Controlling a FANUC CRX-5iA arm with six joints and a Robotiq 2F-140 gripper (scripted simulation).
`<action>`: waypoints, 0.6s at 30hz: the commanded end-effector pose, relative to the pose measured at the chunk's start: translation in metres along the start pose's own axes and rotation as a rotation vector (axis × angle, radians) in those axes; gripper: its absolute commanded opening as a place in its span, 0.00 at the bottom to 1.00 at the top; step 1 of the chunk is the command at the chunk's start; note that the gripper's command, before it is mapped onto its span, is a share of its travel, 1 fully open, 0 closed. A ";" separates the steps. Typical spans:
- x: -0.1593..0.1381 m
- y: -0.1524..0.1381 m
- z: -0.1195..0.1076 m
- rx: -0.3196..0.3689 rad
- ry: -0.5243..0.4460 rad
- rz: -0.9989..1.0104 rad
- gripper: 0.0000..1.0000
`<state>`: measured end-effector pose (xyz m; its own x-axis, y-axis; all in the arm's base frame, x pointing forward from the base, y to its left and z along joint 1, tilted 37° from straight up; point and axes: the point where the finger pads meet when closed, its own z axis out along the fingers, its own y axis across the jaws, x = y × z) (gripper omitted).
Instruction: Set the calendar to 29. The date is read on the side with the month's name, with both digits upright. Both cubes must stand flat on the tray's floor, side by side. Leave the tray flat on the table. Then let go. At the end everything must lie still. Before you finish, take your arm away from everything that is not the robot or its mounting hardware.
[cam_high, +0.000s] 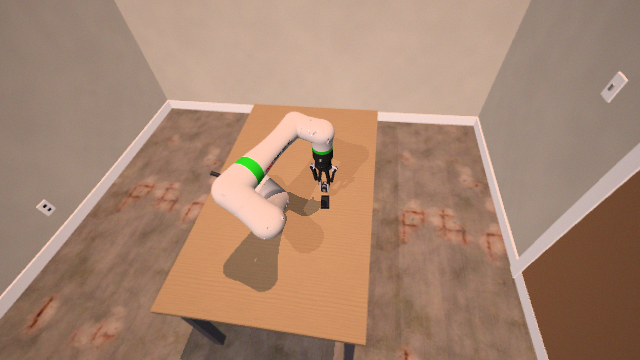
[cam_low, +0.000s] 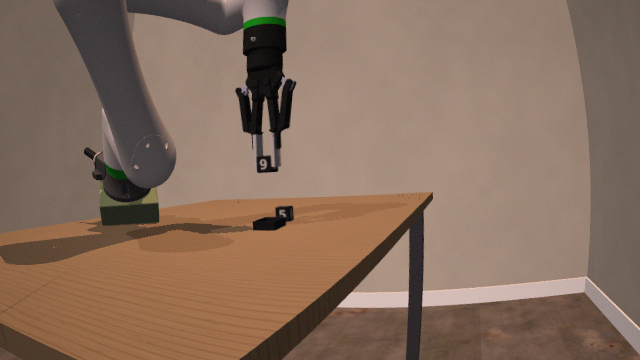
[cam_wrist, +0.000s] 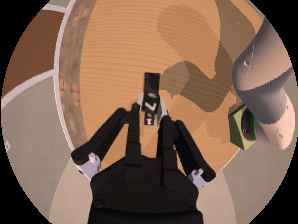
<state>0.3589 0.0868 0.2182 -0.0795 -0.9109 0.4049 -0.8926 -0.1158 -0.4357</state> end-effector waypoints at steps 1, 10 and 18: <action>0.013 -0.004 0.001 0.002 0.000 0.173 0.17; 0.037 -0.010 0.003 0.001 -0.002 0.476 0.17; 0.058 -0.014 0.005 0.000 -0.002 0.742 0.17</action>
<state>0.3676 0.0418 0.2398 -0.5831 -0.8090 0.0744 -0.6828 0.4384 -0.5845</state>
